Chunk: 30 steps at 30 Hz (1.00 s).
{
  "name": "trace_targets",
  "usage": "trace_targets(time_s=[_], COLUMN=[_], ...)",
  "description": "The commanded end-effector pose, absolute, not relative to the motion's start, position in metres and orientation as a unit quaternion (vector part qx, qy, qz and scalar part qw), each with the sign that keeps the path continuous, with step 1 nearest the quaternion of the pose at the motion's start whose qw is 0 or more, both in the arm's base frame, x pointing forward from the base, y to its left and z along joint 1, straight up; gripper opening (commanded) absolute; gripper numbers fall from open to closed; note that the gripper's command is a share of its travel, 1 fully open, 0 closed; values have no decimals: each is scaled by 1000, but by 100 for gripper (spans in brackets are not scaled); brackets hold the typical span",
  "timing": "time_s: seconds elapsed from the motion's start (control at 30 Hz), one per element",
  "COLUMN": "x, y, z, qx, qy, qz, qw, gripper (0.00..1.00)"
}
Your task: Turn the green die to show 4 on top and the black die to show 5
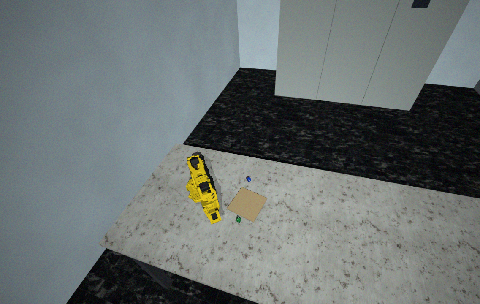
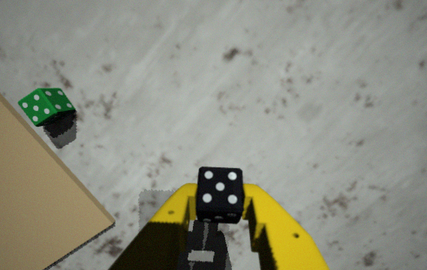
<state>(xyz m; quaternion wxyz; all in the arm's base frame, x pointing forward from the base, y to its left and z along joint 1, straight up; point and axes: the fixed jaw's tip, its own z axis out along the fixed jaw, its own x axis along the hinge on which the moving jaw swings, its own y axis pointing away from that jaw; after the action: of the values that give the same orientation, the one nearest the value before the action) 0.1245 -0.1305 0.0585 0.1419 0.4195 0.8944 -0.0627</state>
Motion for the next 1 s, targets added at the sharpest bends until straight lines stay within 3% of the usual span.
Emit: trace_targets(time_s=[0.0,0.43,0.97], x=[130,132,144], y=[-135,-137,-151], z=[66,66,66], qx=[412,410,389], qy=[887,884,847], qz=[-83,-90,-146], qw=[190,207,332], gripper=[0,0,0])
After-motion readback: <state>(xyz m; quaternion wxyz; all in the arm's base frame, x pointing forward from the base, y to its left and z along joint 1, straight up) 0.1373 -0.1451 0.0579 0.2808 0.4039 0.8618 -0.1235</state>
